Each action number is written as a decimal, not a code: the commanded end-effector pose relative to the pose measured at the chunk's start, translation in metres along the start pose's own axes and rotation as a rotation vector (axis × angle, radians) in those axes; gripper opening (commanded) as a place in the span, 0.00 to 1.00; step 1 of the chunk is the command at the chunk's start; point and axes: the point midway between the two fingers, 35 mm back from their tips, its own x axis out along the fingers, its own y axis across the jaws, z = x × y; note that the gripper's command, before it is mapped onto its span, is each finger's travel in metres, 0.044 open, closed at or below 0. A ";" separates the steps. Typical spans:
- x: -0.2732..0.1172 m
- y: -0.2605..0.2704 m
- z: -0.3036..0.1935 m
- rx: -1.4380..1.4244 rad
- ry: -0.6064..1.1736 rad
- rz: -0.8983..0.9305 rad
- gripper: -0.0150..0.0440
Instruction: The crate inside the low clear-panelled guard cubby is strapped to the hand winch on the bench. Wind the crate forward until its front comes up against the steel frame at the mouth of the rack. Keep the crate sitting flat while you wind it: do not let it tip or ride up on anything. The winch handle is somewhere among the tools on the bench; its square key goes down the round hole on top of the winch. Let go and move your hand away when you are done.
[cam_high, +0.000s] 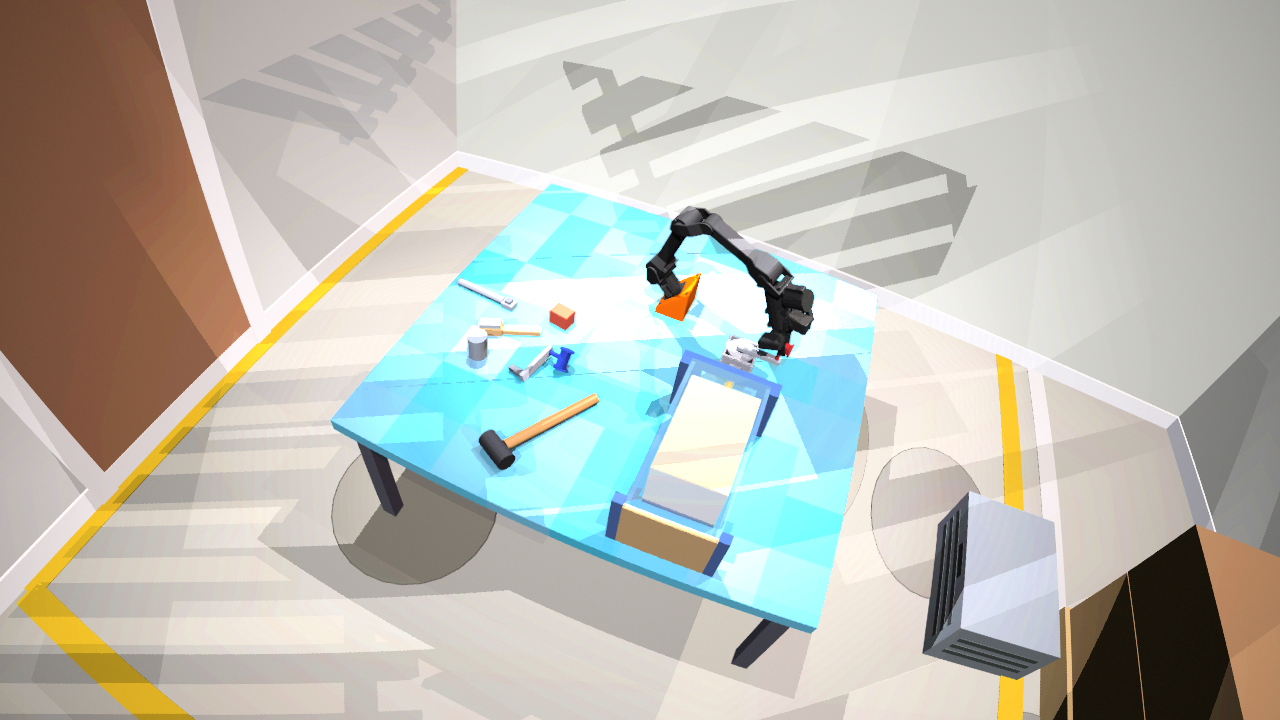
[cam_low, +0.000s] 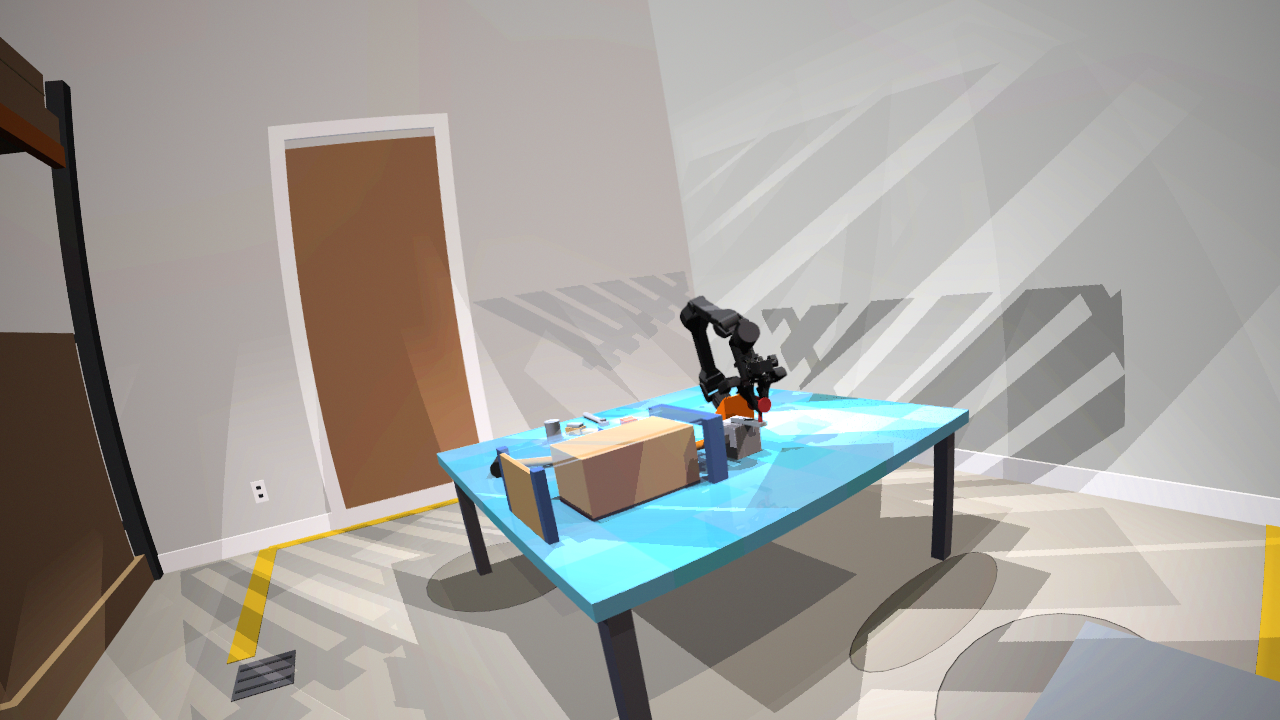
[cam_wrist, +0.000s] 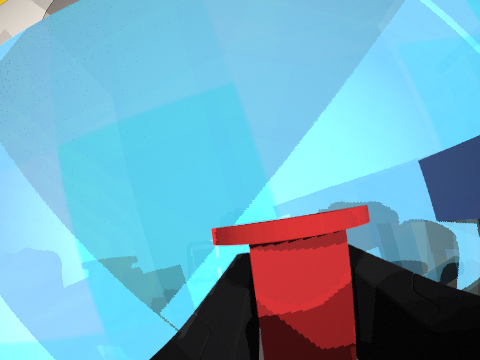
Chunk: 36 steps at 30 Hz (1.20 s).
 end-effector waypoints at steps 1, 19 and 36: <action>-0.001 0.017 -0.005 -0.015 0.012 0.029 0.25; -0.005 0.037 -0.014 -0.015 0.012 0.031 0.25; -0.011 0.053 -0.025 -0.016 0.013 0.033 0.25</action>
